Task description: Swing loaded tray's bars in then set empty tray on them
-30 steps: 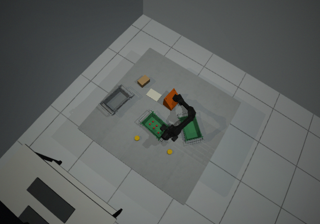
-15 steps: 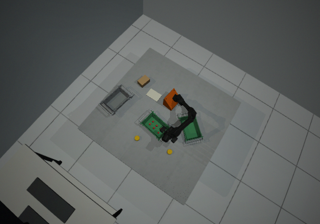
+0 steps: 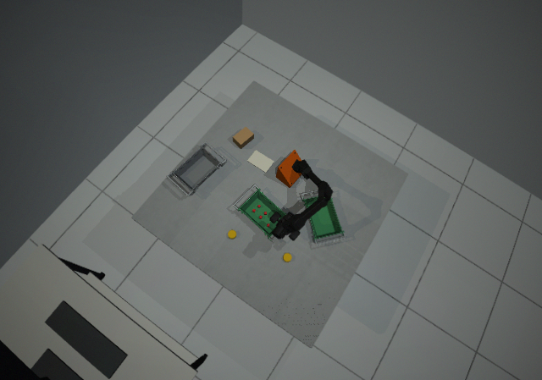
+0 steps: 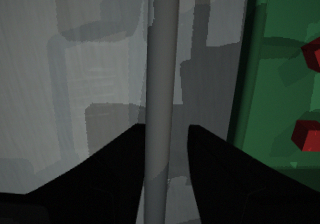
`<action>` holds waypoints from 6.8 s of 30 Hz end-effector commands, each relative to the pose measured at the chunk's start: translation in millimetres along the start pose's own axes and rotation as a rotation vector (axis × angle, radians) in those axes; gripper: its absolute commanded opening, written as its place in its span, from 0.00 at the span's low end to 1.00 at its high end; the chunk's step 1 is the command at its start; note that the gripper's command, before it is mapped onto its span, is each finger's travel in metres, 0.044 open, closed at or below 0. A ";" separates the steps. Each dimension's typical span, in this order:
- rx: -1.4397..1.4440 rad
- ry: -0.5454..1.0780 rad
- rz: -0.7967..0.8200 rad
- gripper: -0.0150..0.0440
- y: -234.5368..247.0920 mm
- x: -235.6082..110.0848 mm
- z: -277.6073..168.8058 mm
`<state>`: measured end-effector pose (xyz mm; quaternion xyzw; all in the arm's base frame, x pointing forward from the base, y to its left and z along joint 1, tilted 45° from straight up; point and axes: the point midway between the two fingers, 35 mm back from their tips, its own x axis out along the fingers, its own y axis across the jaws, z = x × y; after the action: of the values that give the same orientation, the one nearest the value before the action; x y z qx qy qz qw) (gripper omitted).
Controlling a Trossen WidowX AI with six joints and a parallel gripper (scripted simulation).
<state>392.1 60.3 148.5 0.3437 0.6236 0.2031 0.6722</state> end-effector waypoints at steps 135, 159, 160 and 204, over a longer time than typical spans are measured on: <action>0.004 -0.010 -0.027 0.39 -266.0 -16.4 0.8; 0.011 -0.011 -0.019 0.39 -249.2 -35.1 1.3; 0.011 -0.011 -0.019 0.39 -249.2 -35.1 1.3; 0.008 -0.009 -0.020 0.25 -249.1 -35.0 1.3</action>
<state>349.7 -134.0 -5.3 0.3409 0.6248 0.1925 0.6755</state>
